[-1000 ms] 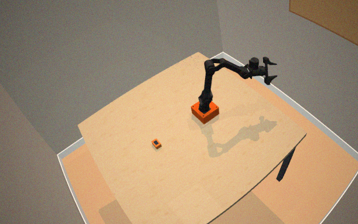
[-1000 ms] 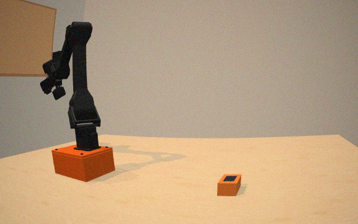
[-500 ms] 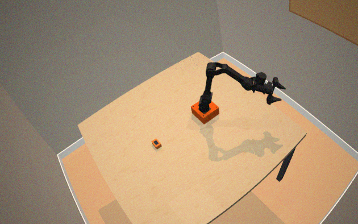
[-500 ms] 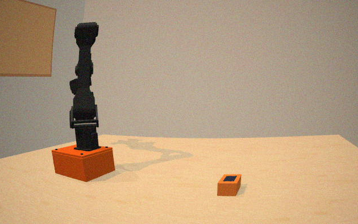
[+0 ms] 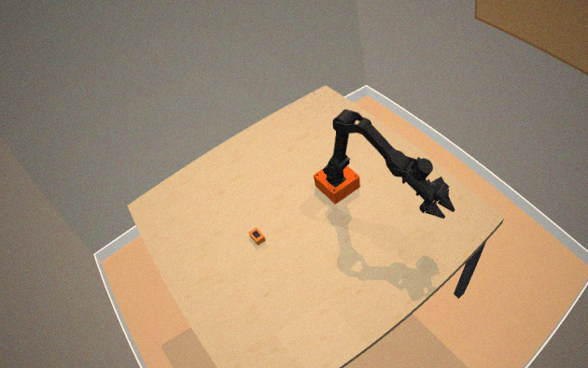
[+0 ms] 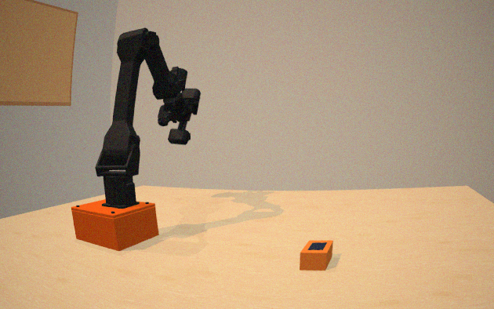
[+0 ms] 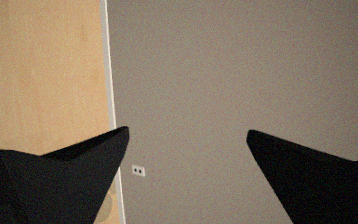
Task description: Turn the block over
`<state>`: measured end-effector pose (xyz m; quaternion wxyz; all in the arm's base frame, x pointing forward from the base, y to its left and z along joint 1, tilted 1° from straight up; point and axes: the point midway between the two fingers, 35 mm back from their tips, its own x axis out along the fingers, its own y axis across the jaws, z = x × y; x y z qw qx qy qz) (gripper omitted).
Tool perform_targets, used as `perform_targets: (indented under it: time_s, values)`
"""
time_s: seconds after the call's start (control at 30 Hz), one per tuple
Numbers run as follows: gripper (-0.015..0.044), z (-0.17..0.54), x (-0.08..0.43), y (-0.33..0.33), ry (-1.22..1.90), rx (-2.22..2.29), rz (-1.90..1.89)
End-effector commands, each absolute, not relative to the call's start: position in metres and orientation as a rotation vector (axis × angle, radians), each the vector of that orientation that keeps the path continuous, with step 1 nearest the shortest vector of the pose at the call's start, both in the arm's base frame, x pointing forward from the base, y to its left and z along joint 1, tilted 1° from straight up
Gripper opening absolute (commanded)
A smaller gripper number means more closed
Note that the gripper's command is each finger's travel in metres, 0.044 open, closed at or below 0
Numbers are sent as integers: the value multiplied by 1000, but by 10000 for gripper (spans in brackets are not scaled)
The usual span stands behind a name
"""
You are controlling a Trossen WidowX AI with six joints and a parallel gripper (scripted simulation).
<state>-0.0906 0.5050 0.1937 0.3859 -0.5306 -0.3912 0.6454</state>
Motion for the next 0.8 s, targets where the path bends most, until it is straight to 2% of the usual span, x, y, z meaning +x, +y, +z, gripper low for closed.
perform_targets:
  time_s: [0.0, 0.4, 0.77]
  values:
    - [440, 182, -22, 511, -769, -1376, 1605]
    - [440, 142, 174, 468, -175, -1362, 1378]
    - [440, 116, 302, 377, 373, -1149, 1134]
